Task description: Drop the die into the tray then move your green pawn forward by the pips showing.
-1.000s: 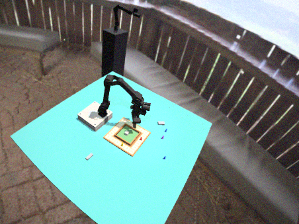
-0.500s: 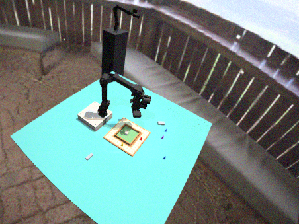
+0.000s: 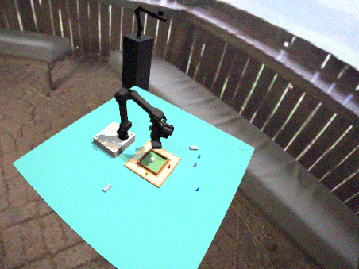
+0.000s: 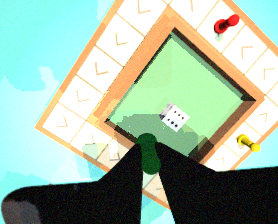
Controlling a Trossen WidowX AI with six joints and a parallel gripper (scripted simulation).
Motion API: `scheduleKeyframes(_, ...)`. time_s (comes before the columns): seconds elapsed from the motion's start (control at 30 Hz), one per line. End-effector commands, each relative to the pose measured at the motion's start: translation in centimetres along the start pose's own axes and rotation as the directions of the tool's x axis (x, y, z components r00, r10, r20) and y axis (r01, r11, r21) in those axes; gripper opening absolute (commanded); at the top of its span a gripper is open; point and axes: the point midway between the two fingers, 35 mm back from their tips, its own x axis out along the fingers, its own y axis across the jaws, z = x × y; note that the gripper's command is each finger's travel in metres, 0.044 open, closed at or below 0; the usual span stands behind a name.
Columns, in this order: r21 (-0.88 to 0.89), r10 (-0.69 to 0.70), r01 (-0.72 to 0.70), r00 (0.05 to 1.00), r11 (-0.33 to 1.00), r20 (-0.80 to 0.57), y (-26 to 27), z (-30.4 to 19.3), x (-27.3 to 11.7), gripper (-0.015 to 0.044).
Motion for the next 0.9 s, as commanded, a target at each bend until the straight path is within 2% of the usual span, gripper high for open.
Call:
scheduleKeyframes(0.0, -0.003, -0.004, 0.004, 1.0, 1.0, -0.002, -0.9, -1.6, 0.6, 0.0)
scheduleKeyframes(0.87, -0.003, -0.007, 0.006, 1.0, 1.0, -0.013, -3.0, -12.2, 5.0, 0.0)
